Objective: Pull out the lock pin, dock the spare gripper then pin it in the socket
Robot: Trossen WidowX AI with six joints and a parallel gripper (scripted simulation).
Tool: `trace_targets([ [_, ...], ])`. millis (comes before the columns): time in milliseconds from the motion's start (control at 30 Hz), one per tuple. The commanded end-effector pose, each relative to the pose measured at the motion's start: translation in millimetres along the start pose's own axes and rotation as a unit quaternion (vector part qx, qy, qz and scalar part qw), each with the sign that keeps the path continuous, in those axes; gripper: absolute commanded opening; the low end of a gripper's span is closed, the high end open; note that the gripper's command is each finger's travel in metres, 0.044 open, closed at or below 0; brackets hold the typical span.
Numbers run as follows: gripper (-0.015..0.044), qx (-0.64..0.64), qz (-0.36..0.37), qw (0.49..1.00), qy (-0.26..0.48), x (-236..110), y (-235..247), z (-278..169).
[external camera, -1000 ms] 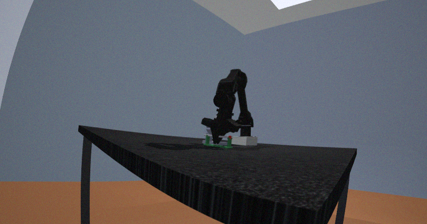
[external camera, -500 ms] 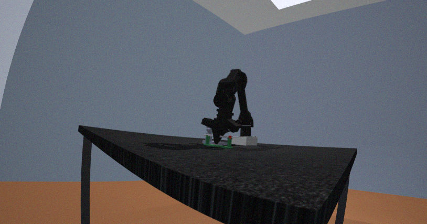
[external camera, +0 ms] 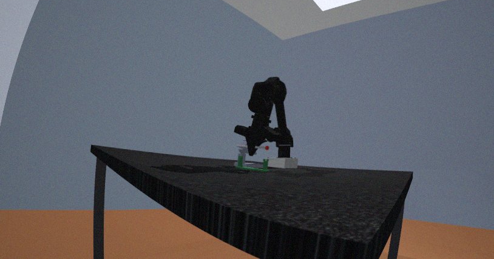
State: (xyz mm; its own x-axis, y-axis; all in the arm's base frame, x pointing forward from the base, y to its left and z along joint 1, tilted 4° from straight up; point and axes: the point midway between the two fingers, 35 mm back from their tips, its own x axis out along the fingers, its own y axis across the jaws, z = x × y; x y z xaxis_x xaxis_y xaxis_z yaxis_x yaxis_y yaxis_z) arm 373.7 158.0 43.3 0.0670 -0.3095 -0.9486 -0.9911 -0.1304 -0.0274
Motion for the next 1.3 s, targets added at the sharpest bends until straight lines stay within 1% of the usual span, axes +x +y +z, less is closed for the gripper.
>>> trace_targets([
  [0,0.0,0.004,-0.006,1.0,-0.002,-17.9,-0.9,-4.9],
  [167,0.0,0.004,-0.006,1.0,-0.002,-28.6,0.2,-8.2],
  [233,0.0,0.004,-0.006,1.0,-0.002,-28.6,0.2,-8.2],
  [267,0.0007,0.001,-0.002,1.0,-0.001,-21.2,0.6,-6.0],
  [600,0.0,0.024,0.003,1.0,-0.002,-21.7,0.2,-6.2],
  [633,0.0006,0.009,-0.001,1.0,0.0,-21.5,1.0,-6.3],
  [667,0.0,0.01,0.0,1.0,-0.001,-22.2,2.5,-6.3],
  [1267,0.0,0.038,0.009,0.999,-0.004,-41.9,55.8,-7.5],
])
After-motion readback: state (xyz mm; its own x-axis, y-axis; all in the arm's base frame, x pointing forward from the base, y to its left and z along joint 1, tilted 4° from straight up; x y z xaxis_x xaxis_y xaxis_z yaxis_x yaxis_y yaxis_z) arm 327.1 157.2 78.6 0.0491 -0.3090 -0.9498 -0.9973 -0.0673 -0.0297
